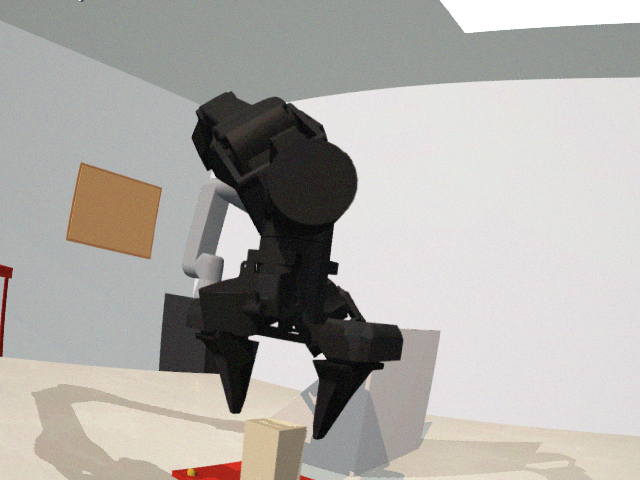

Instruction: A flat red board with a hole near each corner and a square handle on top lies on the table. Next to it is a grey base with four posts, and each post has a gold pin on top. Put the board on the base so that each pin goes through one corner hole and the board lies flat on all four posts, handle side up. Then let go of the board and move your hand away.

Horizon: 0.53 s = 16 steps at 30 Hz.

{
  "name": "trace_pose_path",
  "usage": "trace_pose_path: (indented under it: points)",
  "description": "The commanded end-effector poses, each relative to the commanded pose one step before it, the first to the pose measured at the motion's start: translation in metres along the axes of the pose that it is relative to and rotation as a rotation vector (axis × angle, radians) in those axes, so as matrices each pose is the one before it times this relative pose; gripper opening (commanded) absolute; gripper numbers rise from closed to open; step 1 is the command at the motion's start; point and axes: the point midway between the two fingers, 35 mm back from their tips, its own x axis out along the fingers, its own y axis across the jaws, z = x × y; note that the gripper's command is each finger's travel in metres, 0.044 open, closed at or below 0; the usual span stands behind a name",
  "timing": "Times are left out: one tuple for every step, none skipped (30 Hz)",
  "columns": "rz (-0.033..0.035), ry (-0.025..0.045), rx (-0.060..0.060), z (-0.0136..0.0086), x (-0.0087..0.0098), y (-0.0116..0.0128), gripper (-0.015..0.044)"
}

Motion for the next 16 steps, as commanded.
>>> trace_pose_path:
  points:
    - [0.00133, 0.00883, 0.0035, -0.00119, -0.01291, -0.00053, 0.0440]
    - [-0.00085, -0.00139, -0.0015, -0.00047, -0.01212, -0.00010, 0.0440]
    - [-0.00122, -0.00136, -0.0014, -0.00089, -0.01220, -0.00039, 0.0440]
    - [-0.00116, -0.00061, -0.0011, -0.00071, -0.00728, -0.00043, 0.0440]
    - [-0.00043, -0.00019, -0.0004, -0.00027, -0.00243, -0.00017, 0.0440]
    - [0.00000, 0.00000, 0.0000, 0.00000, 0.00000, 0.00000, 0.0440]
    - [0.00000, 0.00000, 0.0000, 0.00000, 0.00000, 0.00000, 0.0440]
    - [0.00000, 0.00000, 0.0000, 0.00000, 0.00000, 0.00000, 0.0440]
    - [0.00000, 0.00000, 0.0000, 0.00000, 0.00000, 0.00000, 0.0440]
    - [0.00000, 0.00000, 0.0000, 0.00000, 0.00000, 0.00000, 0.0440]
    - [0.00000, 0.00000, 0.0000, 0.00000, 0.00000, 0.00000, 0.0440]
    - [0.00000, 0.00000, 0.0000, 0.00000, 0.00000, 0.00000, 0.0440]
    - [0.00000, 0.00000, 0.0000, 0.00000, 0.00000, 0.00000, 0.0440]
    - [0.00000, 0.00000, 0.0000, 0.00000, 0.00000, 0.00000, 0.0440]
    - [0.00000, 0.00000, 0.0000, 0.00000, 0.00000, 0.00000, 0.0440]
    - [0.00000, 0.00000, 0.0000, 0.00000, 0.00000, 0.00000, 0.0440]
